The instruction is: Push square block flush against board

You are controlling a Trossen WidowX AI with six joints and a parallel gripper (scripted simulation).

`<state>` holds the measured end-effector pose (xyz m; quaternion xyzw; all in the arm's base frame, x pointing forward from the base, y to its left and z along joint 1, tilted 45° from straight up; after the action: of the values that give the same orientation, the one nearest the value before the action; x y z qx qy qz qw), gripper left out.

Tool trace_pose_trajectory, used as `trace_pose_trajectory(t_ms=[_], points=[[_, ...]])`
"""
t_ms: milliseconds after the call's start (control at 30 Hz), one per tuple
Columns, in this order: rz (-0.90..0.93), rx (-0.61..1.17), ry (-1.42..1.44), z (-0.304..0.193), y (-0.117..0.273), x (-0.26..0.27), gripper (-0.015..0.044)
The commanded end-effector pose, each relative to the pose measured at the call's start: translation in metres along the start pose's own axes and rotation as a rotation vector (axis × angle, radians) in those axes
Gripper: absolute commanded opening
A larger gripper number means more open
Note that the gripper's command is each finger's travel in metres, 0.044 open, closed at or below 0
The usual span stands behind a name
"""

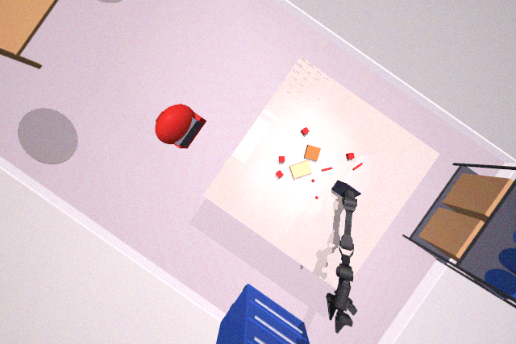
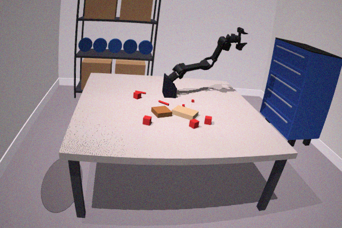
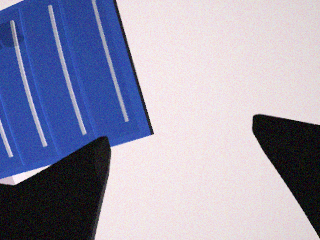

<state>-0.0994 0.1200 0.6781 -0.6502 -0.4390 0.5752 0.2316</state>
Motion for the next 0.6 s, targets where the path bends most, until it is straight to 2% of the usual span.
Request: trace_pose_trajectory(t_ms=[0, 167, 467, 567], points=[[0.000, 0.000, 0.000, 0.000, 0.000, 0.000, 0.0374], [-0.033, 0.025, 0.002, -0.009, 0.005, -0.012, 0.0242], [-0.227, 0.209, -0.008, -0.074, 0.045, -0.077, 0.0006], [-0.284, 0.283, -0.025, -0.097, 0.062, -0.094, 0.0000]])
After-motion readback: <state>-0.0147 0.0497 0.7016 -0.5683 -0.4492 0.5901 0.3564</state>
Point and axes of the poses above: the point midway between the two fingers, 35 mm back from their tips, its own y axis back along the fingers, its own x axis across the jaws, z = x × y, the point moved 1 cm from there along y, back along the fingers, and after that the axes turned 14 degrees about y, right-handed, at the moved point
